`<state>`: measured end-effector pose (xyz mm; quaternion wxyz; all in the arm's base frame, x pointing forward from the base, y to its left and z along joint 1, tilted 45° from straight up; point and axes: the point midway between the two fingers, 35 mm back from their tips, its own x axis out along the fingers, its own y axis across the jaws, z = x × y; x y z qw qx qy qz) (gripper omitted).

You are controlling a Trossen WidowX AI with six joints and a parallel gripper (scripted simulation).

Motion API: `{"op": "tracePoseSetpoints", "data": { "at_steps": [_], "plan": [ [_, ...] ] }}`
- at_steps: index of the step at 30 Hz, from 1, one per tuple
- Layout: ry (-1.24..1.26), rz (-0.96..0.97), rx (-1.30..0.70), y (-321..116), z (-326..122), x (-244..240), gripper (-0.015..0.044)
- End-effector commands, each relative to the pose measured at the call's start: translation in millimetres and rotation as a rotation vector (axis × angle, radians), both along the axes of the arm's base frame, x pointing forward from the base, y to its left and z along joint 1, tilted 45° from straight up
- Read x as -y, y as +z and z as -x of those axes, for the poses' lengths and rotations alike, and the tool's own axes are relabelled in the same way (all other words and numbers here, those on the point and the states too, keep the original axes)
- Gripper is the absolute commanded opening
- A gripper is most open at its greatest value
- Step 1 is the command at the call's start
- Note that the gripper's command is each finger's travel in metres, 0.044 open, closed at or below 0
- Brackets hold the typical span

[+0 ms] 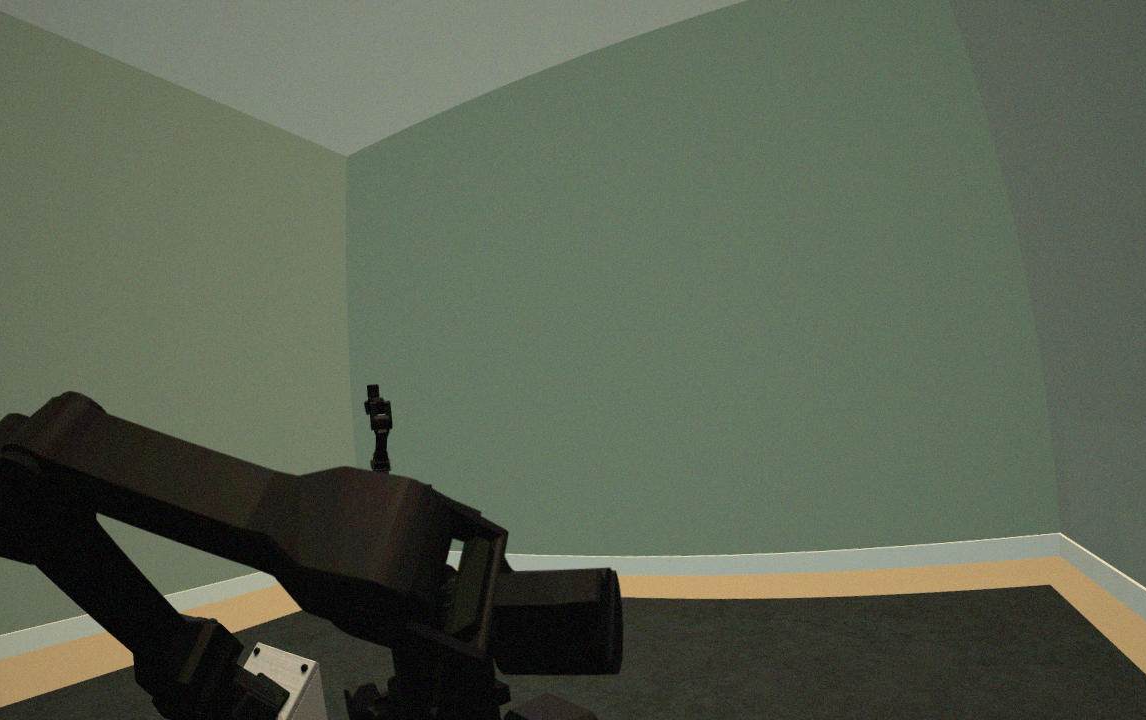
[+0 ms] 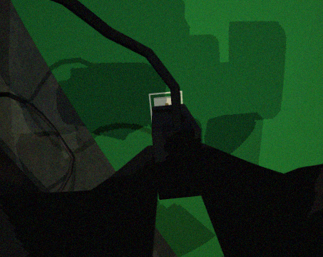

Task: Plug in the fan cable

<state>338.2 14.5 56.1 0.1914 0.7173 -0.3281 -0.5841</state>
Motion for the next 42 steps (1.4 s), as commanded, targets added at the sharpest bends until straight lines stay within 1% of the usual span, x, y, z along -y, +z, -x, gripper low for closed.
{"op": "tracePoseSetpoints", "data": {
  "at_steps": [1, 42],
  "plan": [
    [0.006, 0.005, -0.003, -1, 0, 1, 0.0000],
    [0.006, 0.006, -0.002, -13, -2, 14, 0.0000]
  ]
}}
